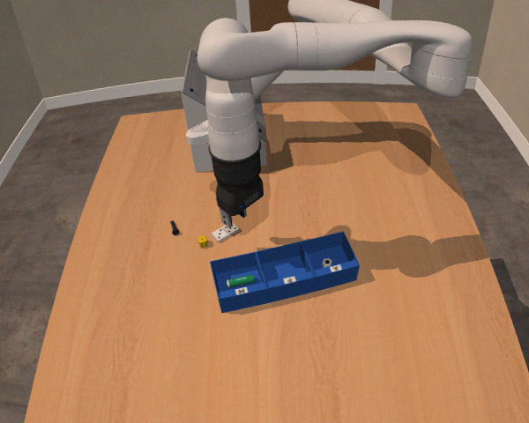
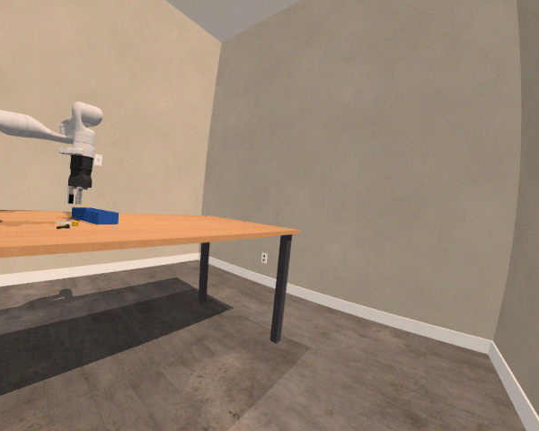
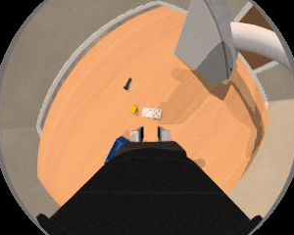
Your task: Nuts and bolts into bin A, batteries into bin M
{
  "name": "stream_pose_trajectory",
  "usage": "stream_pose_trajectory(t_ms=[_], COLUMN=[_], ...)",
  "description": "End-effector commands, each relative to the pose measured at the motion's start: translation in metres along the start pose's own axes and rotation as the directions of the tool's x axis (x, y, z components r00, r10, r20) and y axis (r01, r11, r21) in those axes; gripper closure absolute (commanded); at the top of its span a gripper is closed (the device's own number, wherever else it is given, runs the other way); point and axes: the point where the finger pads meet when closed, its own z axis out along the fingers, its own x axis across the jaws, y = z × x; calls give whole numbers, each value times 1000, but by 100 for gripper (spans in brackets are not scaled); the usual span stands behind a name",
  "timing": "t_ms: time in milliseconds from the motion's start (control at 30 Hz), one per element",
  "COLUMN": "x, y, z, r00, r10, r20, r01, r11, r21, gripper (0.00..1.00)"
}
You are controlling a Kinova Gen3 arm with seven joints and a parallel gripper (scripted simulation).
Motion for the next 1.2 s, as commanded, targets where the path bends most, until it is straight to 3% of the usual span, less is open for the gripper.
stream_pose_trajectory(t_ms=[0,167,233,500,1167], x=[-20,-37,-37,-66,-63], y=[-32,-69,-69,-132,-126], z=[-1,0,0,-1,-1], r00=[988,933,933,923,918], r10=[156,359,359,385,396], r20=[-2,-6,-6,-3,-6], r01=[-156,-359,-359,-385,-396], r11=[988,933,933,923,918], r21=[-4,-4,-4,6,0], gripper=[38,38,38,38,38])
